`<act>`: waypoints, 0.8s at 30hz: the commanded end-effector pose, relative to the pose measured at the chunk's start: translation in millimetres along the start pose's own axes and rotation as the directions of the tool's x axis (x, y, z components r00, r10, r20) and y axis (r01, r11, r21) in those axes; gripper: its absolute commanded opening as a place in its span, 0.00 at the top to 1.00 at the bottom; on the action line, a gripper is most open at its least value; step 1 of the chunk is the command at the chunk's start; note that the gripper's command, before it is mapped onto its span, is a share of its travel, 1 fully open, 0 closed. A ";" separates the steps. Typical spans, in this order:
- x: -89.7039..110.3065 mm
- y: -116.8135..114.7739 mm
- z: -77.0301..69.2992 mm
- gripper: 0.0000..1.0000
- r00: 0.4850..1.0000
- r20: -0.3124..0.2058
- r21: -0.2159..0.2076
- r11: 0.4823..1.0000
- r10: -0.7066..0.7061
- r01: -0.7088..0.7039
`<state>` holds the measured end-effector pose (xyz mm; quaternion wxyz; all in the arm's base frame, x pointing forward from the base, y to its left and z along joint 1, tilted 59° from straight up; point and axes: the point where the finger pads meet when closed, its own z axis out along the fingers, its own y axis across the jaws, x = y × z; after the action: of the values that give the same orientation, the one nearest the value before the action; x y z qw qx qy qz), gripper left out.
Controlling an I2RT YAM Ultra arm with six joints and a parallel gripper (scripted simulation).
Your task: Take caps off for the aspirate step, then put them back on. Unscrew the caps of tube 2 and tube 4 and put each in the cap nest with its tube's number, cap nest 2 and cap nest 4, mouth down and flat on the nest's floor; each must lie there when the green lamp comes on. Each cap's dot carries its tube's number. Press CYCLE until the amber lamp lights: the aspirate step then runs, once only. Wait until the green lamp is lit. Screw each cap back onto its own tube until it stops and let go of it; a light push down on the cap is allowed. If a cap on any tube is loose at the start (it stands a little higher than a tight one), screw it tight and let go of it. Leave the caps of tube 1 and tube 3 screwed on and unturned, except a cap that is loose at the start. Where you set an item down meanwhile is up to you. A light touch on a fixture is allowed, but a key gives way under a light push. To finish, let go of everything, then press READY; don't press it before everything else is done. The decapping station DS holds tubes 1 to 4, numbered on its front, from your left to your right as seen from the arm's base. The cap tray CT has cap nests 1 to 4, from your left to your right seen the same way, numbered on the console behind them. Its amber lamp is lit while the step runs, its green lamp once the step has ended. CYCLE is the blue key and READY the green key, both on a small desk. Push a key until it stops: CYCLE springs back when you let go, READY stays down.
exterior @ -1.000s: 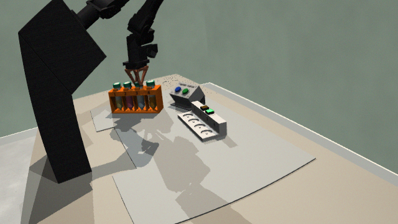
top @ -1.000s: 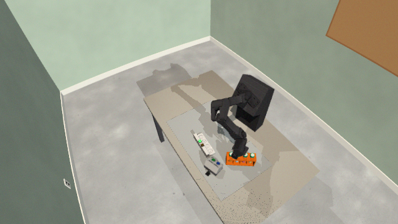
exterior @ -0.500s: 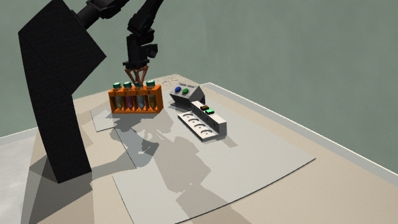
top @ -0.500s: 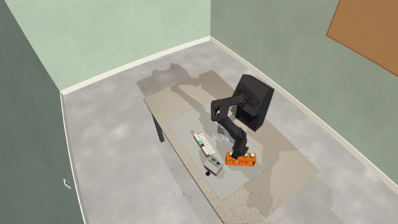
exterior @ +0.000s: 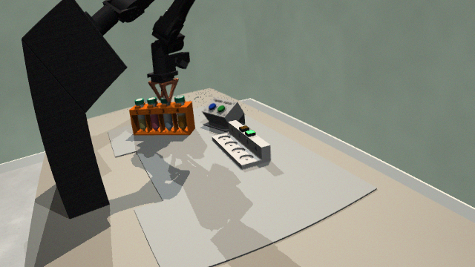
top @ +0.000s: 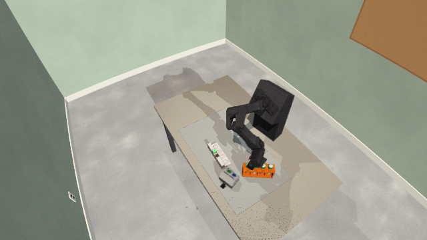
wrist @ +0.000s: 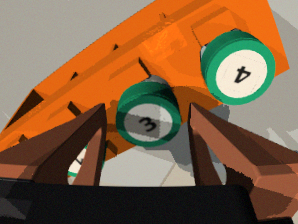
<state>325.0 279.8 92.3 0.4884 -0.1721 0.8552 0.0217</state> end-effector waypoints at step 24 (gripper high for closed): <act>-19.7 -16.6 -46.3 1.00 1.000 0.009 -0.006 1.000 -0.025 0.025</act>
<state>294.3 265.7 119.4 0.4854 -0.1777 0.8558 0.0200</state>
